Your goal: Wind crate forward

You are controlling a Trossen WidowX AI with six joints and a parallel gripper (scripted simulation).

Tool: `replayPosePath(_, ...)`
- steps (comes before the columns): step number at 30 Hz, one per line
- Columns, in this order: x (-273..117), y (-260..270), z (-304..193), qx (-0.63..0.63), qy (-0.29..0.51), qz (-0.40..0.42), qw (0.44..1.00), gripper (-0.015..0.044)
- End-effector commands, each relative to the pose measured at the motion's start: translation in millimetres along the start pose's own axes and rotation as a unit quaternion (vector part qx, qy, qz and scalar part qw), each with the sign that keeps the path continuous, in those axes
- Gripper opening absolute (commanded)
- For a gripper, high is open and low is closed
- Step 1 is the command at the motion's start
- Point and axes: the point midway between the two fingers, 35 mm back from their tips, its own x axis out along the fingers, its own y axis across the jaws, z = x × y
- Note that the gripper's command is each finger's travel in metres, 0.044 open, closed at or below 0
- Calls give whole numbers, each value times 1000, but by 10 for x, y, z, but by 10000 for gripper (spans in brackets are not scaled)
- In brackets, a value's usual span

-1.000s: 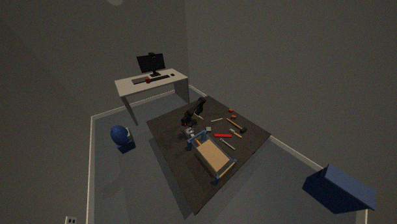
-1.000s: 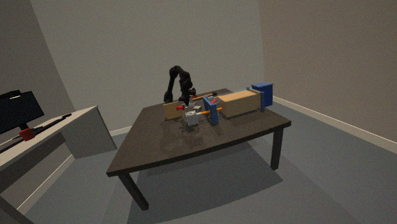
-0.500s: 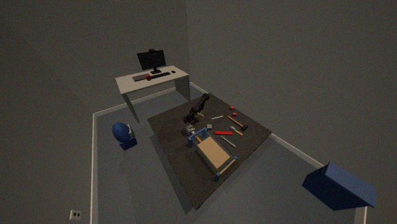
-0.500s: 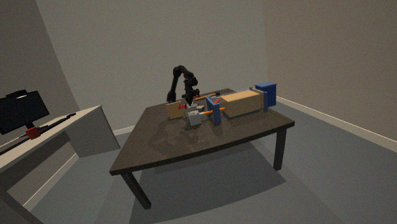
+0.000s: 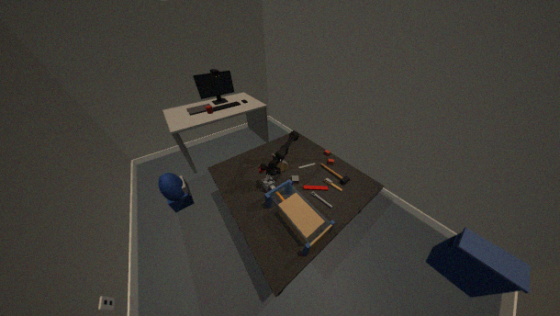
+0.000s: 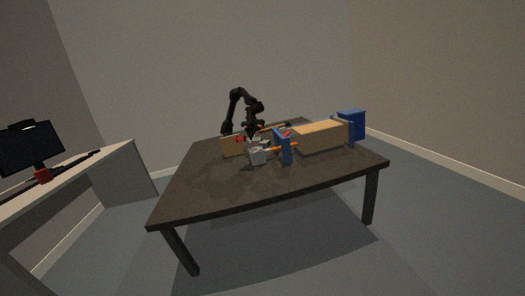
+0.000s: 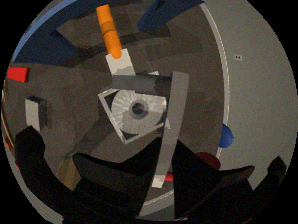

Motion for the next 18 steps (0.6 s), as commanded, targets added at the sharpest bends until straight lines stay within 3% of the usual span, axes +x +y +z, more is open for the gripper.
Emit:
replayPosePath(1, -33, -24, 7, 4, -5, -43, 999, 0)
replayPosePath(18, -27, -14, 9, 5, -6, -184, 983, 0)
